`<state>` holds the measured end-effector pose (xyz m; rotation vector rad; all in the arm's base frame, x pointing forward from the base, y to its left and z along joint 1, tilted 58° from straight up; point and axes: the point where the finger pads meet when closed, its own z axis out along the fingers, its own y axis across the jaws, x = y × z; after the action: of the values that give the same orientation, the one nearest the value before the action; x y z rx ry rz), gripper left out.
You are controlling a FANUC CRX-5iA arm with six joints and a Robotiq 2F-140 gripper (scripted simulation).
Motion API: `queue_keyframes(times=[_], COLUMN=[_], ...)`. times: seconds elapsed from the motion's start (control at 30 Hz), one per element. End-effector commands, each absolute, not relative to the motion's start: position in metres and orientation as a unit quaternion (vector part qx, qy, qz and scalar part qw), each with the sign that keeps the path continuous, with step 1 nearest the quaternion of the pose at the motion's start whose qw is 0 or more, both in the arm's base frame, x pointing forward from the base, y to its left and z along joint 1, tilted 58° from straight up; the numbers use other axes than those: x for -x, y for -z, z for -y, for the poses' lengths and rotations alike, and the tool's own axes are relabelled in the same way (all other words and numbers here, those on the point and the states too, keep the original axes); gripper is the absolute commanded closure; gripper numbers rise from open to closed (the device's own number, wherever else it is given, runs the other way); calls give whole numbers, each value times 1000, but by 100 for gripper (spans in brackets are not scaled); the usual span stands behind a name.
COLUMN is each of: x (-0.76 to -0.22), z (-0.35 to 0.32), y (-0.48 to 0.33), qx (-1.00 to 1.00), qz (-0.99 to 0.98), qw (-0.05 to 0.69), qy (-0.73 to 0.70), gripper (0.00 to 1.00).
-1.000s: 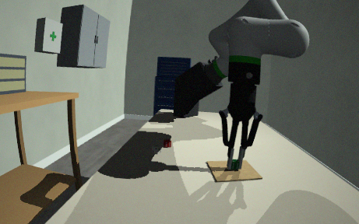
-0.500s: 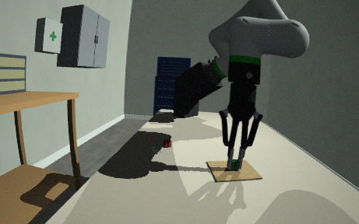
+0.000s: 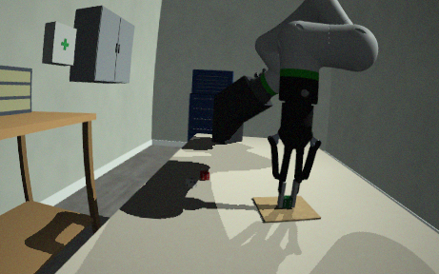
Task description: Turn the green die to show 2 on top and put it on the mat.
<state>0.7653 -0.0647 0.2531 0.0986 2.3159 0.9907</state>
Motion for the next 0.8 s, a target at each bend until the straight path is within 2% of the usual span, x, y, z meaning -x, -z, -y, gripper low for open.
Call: queue_keyframes(times=[0.0, 0.77], x=[-766, -767], z=[65, 64], y=[-253, -252], qx=[-37, -37], qz=[-875, -875], qw=[306, 306], qy=[-374, -374], gripper=[79, 79])
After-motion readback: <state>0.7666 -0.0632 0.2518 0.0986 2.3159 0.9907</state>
